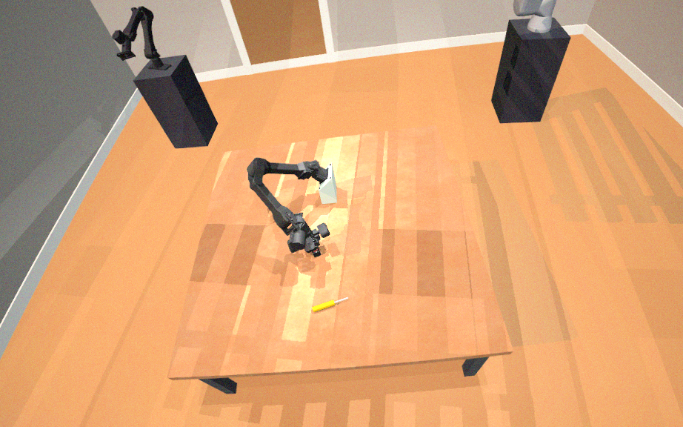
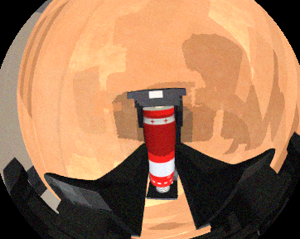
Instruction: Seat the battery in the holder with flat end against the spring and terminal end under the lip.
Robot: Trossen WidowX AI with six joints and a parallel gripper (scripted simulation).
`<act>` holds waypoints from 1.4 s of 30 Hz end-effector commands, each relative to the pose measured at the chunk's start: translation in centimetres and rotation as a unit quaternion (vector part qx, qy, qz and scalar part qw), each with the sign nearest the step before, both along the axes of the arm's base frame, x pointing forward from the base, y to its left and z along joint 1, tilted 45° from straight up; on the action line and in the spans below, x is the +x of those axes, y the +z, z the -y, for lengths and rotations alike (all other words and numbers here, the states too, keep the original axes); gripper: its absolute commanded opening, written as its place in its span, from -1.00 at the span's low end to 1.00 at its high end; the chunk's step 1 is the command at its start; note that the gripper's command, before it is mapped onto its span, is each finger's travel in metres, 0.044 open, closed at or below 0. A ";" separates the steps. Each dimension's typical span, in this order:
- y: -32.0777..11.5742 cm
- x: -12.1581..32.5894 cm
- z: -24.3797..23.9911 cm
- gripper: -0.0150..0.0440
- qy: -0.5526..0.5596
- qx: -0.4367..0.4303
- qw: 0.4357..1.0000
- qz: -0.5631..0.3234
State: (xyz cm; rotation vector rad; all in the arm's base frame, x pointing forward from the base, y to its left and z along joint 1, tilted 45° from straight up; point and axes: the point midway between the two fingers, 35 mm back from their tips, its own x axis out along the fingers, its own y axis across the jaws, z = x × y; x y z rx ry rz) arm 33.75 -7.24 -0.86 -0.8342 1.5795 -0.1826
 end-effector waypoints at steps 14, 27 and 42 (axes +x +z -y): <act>-0.1 0.7 -0.2 -0.25 -0.002 0.000 1.000 0.000; 0.2 0.6 -0.5 0.10 -0.002 0.000 1.000 0.000; 4.0 0.0 -4.7 0.63 -0.001 0.002 1.000 -0.003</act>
